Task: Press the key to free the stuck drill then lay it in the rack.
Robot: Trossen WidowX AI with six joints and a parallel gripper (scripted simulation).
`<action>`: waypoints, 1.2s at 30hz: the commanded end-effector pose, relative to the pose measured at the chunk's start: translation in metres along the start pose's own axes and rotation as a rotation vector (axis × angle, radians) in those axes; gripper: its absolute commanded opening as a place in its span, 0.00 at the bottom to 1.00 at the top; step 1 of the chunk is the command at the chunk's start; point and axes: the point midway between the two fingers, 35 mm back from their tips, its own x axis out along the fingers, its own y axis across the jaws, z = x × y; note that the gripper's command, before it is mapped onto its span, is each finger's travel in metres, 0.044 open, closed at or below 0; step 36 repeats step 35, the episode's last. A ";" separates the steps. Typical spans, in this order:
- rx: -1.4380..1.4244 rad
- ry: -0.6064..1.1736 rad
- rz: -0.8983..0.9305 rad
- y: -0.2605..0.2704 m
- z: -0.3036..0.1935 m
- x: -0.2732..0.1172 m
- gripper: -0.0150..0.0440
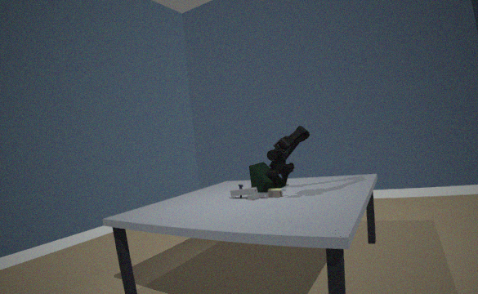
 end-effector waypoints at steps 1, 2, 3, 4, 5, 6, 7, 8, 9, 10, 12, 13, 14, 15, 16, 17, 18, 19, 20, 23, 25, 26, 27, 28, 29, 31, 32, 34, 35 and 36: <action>-0.003 -0.003 0.001 0.000 0.001 -0.018 1.00; -0.003 -0.003 0.001 0.000 0.002 -0.022 1.00; -0.003 -0.003 0.001 0.000 0.002 -0.027 1.00; -0.003 -0.003 0.001 0.000 0.002 -0.029 1.00; -0.003 -0.002 0.001 0.000 0.002 -0.030 1.00; 0.000 -0.001 -0.004 -0.001 0.002 -0.022 1.00; 0.002 -0.004 -0.004 0.000 0.003 -0.021 1.00; 0.006 -0.009 -0.004 0.001 0.006 -0.020 1.00; 0.012 -0.017 -0.003 0.002 0.010 -0.017 1.00; 0.020 -0.027 -0.002 0.004 0.014 -0.014 1.00; 0.039 -0.053 0.006 0.009 0.027 -0.007 1.00; 0.049 -0.067 0.012 0.013 0.033 -0.003 1.00; 0.059 -0.082 0.019 0.017 0.039 0.001 1.00; 0.069 -0.097 0.028 0.021 0.046 0.005 1.00; 0.079 -0.112 0.038 0.025 0.052 0.008 1.00; 0.089 -0.127 0.051 0.030 0.059 0.012 1.00; 0.099 -0.142 0.065 0.036 0.065 0.015 1.00; 0.110 -0.157 0.081 0.042 0.071 0.018 1.00; 0.120 -0.172 0.098 0.048 0.077 0.021 1.00; 0.151 -0.212 0.158 0.068 0.095 0.029 1.00; 0.172 -0.236 0.205 0.083 0.105 0.033 1.00; 0.182 -0.246 0.232 0.091 0.110 0.035 1.00; 0.193 -0.255 0.260 0.100 0.115 0.037 1.00; 0.203 -0.263 0.290 0.109 0.120 0.038 1.00; 0.213 -0.270 0.320 0.118 0.124 0.039 1.00; 0.234 -0.280 0.385 0.137 0.132 0.041 1.00; 0.244 -0.283 0.419 0.146 0.135 0.041 1.00; 0.265 -0.284 0.489 0.166 0.141 0.041 1.00; 0.275 -0.282 0.525 0.176 0.143 0.040 1.00; 0.275 -0.282 0.525 0.176 0.143 0.040 1.00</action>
